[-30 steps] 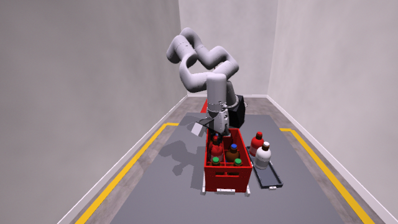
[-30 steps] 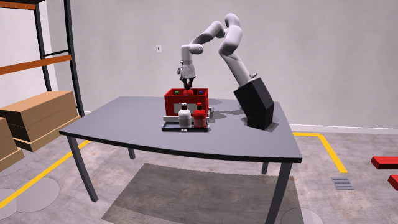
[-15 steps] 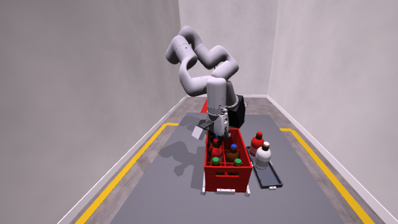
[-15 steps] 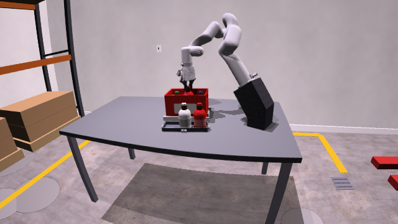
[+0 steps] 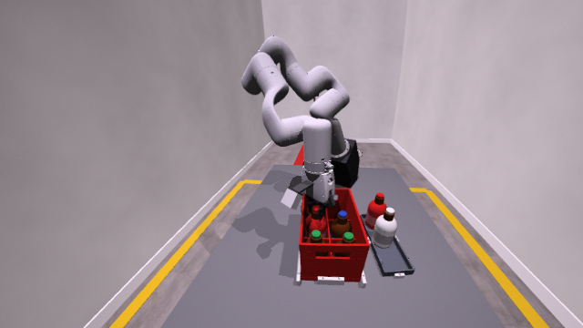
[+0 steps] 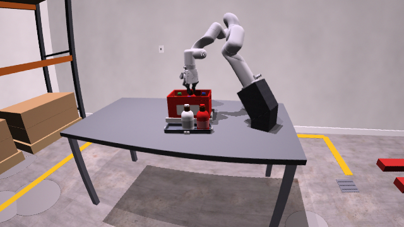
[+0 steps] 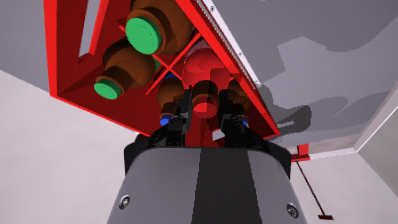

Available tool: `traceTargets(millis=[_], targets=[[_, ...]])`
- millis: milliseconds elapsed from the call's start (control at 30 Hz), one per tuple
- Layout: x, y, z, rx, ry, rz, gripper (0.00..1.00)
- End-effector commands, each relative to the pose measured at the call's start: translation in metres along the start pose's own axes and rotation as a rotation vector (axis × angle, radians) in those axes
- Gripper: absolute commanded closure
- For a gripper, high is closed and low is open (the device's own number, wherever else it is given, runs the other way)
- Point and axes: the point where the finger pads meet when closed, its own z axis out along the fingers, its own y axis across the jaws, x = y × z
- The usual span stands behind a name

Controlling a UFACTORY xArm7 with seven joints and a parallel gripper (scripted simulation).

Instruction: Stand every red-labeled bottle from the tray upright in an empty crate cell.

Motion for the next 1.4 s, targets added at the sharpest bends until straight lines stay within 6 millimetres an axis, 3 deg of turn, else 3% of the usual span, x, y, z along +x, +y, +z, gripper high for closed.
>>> traceTargets(millis=[0, 1367], targets=[[0.0008, -0.0008, 0.0014, 0.002, 0.002, 0.000, 1.00], [0.0008, -0.0008, 0.0053, 0.002, 0.002, 0.000, 1.00]])
